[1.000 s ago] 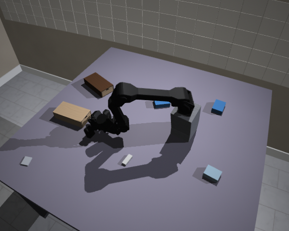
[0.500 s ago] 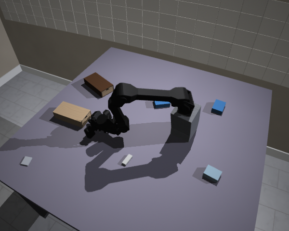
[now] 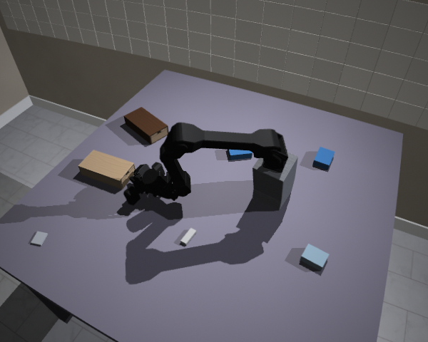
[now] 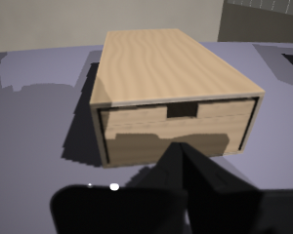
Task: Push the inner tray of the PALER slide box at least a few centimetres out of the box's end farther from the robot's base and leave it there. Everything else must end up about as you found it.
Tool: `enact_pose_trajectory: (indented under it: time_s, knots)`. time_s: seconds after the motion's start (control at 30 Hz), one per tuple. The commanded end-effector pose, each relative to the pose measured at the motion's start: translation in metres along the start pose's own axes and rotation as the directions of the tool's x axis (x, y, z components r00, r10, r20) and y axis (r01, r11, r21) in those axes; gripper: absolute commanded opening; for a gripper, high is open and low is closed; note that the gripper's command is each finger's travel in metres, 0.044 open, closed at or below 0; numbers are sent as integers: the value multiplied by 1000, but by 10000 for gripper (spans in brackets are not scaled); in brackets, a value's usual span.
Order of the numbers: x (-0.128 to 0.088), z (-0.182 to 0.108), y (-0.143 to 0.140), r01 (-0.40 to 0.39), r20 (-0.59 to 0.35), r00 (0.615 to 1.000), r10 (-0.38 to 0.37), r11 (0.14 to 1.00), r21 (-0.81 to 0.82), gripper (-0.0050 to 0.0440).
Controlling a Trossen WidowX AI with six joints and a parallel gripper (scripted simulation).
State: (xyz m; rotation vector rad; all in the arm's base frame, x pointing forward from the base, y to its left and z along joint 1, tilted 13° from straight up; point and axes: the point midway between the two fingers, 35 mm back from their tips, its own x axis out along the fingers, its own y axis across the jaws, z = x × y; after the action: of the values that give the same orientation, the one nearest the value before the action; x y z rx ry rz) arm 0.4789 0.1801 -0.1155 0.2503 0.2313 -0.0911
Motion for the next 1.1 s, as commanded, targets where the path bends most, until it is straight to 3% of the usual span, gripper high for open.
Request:
enact_pose_trajectory:
  time_s: [0.0, 1.07]
  knots:
    - [5, 1, 1, 1, 2, 1000, -1, 1000, 0, -50]
    - [37, 10, 7, 0, 4, 1000, 0, 1000, 0, -50]
